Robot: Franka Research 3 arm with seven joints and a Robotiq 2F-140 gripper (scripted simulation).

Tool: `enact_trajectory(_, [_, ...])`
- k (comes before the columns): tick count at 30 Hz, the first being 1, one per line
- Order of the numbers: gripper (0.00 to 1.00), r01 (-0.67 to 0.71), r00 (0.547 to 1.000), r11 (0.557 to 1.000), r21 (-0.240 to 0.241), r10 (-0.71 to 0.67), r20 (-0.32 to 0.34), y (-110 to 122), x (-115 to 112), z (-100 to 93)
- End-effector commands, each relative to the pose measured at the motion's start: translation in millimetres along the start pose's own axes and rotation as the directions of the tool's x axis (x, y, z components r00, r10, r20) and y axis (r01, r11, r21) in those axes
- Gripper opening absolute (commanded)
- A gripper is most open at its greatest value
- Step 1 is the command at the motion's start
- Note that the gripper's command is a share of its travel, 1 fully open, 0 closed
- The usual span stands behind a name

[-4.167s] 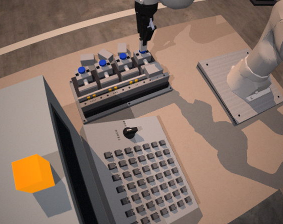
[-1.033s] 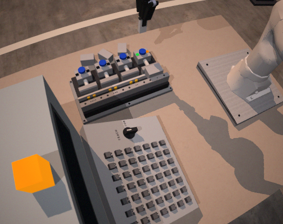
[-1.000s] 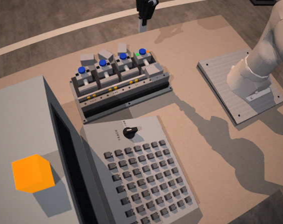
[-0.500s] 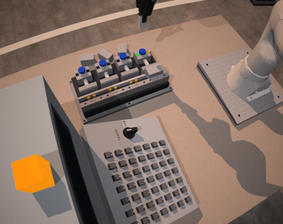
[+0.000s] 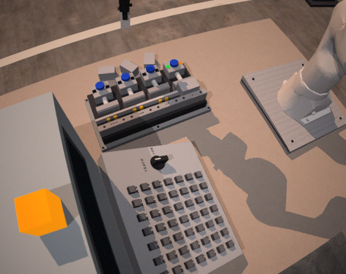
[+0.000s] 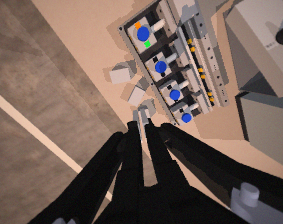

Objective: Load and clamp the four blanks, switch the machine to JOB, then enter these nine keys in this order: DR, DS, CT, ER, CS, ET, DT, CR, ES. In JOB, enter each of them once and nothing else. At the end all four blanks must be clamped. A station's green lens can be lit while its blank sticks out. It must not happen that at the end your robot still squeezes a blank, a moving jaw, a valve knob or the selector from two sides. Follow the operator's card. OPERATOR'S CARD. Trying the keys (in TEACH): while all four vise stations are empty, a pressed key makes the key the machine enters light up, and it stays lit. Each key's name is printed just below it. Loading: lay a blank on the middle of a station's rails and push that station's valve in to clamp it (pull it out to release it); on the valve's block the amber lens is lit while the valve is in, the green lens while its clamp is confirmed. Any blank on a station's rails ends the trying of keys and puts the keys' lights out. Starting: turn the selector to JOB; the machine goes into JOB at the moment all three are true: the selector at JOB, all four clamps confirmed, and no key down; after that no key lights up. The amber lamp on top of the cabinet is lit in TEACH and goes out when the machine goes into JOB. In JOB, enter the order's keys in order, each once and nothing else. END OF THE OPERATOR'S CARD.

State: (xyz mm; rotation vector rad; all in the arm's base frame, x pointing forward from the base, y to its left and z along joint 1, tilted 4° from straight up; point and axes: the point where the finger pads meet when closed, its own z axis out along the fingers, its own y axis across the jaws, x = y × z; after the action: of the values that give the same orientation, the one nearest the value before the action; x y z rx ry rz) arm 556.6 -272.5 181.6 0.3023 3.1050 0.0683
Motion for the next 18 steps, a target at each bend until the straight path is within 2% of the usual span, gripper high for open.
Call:
enact_trajectory(1, [0.4,-0.274,0.961,0.962,0.018,0.274,-0.025,1.2,-6.3,-2.3])
enact_trajectory(12, [0.4,-0.527,0.848,0.849,0.039,0.529,-0.043,1.2,-6.3,-2.3])
enact_trajectory(14, [0.4,-0.527,0.848,0.849,0.039,0.529,-0.043,1.2,-6.3,-2.3])
enact_trajectory(15, [0.4,-0.584,0.809,0.81,0.048,0.586,-0.048,1.2,-6.3,-2.3])
enact_trajectory(18, [0.4,-0.615,0.785,0.786,0.054,0.618,-0.051,1.2,-6.3,-2.3])
